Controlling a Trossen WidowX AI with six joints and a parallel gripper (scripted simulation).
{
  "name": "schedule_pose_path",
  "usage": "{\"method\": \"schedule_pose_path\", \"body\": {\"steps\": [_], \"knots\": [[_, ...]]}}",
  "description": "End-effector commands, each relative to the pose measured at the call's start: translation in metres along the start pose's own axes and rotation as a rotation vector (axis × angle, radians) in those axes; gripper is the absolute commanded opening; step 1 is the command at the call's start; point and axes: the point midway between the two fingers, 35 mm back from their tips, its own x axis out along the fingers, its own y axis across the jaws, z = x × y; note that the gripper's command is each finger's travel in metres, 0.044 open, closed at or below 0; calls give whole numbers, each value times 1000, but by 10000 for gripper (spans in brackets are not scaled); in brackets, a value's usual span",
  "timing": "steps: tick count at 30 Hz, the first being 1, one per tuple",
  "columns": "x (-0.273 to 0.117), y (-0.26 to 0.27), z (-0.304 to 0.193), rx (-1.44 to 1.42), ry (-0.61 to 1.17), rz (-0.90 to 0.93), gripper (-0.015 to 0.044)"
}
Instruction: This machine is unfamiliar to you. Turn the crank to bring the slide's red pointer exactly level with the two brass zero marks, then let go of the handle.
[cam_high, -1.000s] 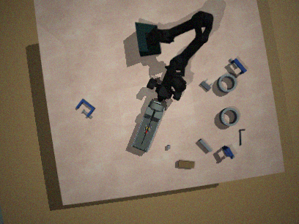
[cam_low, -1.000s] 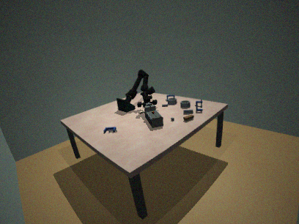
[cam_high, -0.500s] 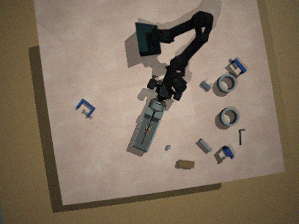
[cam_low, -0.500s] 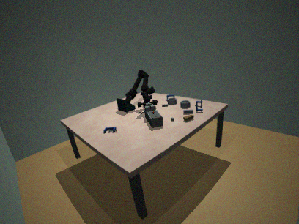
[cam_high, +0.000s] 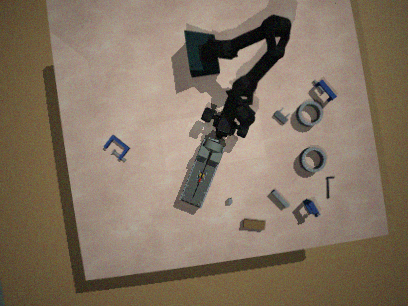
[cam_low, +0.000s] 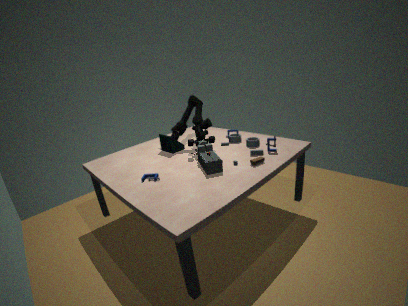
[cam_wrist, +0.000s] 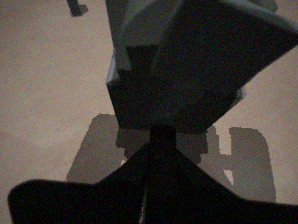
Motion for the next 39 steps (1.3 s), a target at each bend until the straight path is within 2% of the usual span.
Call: {"method": "schedule_pose_path", "body": {"steps": [1,39], "knots": [[-2,9,2,-8,-2,26,0],[-5,15,4,-8,-2,26,0]]}}
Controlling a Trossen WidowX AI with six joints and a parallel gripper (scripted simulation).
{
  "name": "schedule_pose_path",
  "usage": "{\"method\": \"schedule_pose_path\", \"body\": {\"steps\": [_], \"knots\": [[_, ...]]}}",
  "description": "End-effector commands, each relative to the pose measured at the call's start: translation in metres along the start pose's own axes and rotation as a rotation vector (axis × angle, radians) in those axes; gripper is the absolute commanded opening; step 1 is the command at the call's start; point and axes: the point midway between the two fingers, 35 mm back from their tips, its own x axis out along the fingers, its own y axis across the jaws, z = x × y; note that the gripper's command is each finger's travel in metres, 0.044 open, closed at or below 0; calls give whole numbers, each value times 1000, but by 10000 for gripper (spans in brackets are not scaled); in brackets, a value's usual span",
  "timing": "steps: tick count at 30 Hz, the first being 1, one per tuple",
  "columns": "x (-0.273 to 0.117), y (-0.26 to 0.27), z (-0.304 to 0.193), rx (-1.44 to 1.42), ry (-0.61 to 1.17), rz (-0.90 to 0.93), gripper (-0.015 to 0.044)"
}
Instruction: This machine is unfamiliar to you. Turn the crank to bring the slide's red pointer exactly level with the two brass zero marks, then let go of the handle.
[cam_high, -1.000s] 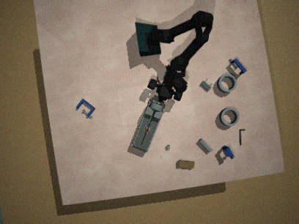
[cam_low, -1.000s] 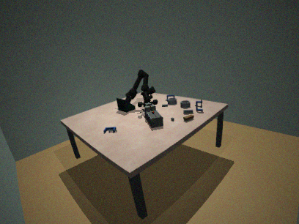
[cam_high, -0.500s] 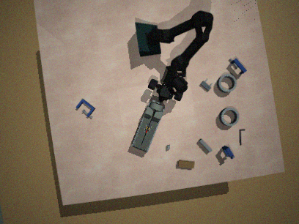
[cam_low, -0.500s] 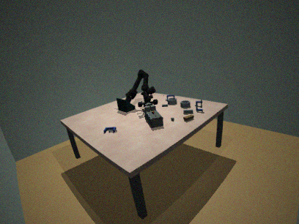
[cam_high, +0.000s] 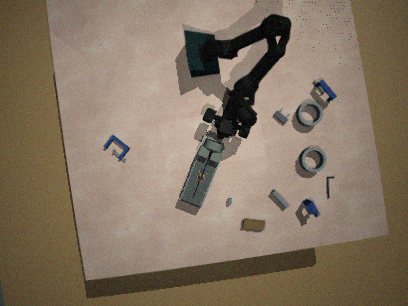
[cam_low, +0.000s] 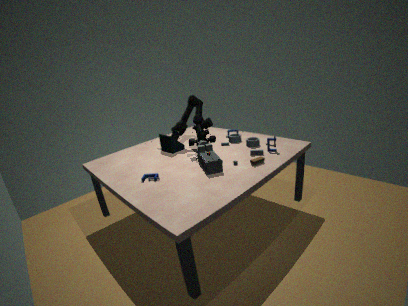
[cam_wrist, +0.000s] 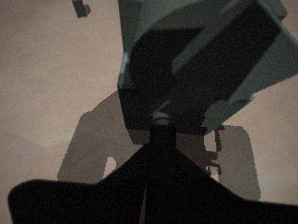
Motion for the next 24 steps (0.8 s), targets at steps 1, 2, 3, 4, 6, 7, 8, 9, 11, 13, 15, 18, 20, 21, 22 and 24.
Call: {"method": "schedule_pose_path", "body": {"steps": [1,2,3,4,6,7,8,9,11,13,15,18,20,21,22,24], "knots": [[-3,8,3,-5,-6,23,0],[-4,8,3,-5,-6,23,0],[-4,9,3,-5,-6,23,0],[-4,9,3,-5,-6,23,0],[-4,9,4,-5,-6,23,0],[-4,9,4,-5,-6,24,0],[-5,10,4,-5,-6,24,0],[-5,10,4,-5,-6,24,0],[-5,10,5,-5,-6,24,0],[-6,11,5,-5,-6,24,0],[-6,11,5,-5,-6,24,0],[-7,12,6,-5,-6,24,0],[-8,13,7,-5,-6,24,0],[-8,13,7,-5,-6,24,0],[-8,13,7,-5,-6,24,0],[-9,14,8,-5,-6,24,0]]}}
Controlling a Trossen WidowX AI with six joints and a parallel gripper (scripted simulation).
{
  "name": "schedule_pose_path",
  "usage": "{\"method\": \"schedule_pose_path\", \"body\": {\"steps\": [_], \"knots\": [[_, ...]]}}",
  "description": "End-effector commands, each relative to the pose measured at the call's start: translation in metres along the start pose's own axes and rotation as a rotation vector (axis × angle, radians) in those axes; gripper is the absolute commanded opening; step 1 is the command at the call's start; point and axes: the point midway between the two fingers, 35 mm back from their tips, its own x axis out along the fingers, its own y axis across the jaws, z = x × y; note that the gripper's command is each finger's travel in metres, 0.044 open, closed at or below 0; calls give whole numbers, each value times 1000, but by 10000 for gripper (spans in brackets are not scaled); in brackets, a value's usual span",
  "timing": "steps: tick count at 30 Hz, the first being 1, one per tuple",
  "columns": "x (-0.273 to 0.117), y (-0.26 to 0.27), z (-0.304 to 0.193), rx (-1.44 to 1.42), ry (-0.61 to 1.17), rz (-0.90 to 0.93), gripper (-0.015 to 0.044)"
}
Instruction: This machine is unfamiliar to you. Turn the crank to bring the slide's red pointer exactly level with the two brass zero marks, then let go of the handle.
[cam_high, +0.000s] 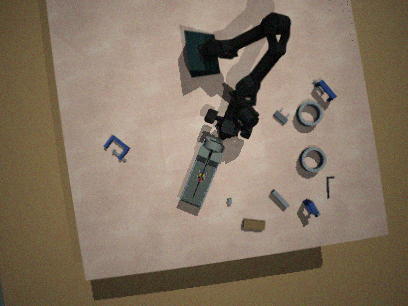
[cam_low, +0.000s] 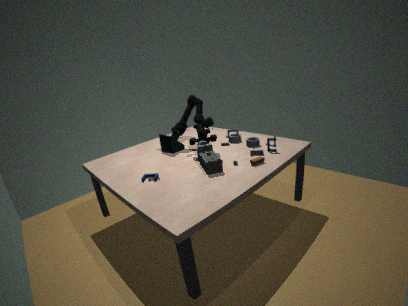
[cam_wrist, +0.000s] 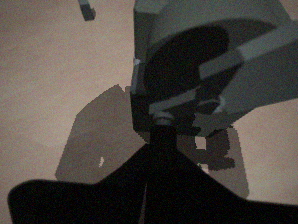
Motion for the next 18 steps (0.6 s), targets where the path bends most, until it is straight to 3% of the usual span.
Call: {"method": "schedule_pose_path", "body": {"steps": [1,18], "knots": [[-5,7,5,-3,-10,17,0],[-15,10,14,-4,-11,17,0]]}}
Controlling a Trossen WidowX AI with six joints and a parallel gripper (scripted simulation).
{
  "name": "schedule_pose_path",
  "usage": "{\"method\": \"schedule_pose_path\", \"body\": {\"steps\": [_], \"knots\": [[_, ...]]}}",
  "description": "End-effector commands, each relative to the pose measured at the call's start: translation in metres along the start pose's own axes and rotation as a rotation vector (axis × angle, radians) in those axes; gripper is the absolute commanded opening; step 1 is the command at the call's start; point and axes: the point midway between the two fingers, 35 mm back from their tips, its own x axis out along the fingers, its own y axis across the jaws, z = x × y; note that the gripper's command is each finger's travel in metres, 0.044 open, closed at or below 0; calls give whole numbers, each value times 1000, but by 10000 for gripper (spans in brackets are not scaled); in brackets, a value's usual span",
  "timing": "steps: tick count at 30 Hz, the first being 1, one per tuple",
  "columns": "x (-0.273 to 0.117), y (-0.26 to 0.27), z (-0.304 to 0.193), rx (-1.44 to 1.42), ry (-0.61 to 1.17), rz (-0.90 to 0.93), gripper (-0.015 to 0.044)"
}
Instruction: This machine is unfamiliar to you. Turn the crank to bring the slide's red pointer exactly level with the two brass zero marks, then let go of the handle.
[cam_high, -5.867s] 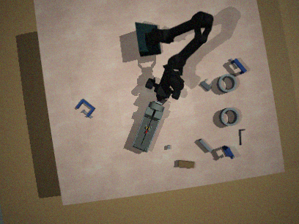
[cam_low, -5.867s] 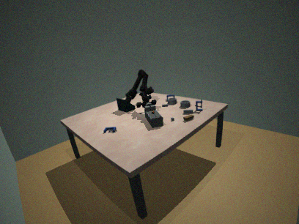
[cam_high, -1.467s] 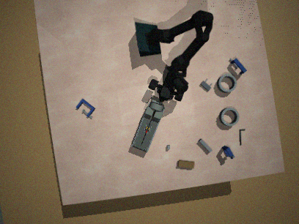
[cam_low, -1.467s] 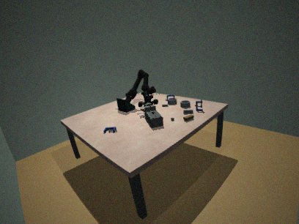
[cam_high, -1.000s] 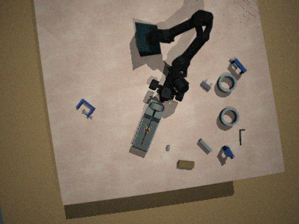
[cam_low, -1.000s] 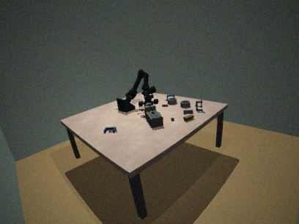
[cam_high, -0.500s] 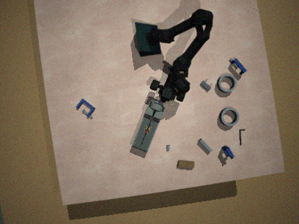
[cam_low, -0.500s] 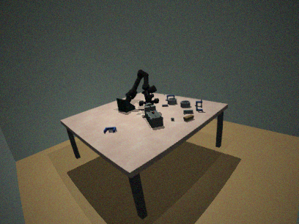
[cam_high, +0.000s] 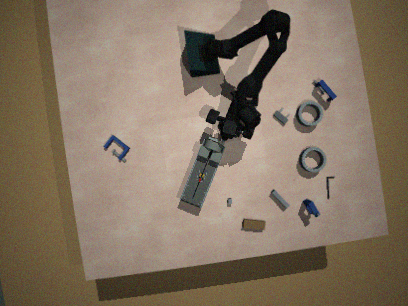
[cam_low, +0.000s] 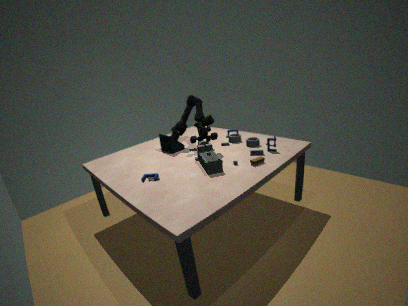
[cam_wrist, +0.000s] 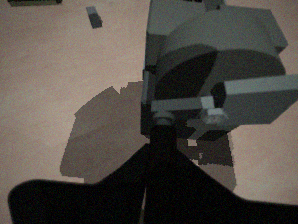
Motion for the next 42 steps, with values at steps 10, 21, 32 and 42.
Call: {"method": "schedule_pose_path", "body": {"steps": [10,21,32,42], "knots": [[-15,1,14,-4,-12,9,0],[-23,-8,23,-5,-13,8,0],[-28,-21,28,-5,-13,6,0],[-29,-31,29,-6,-13,6,0]]}}
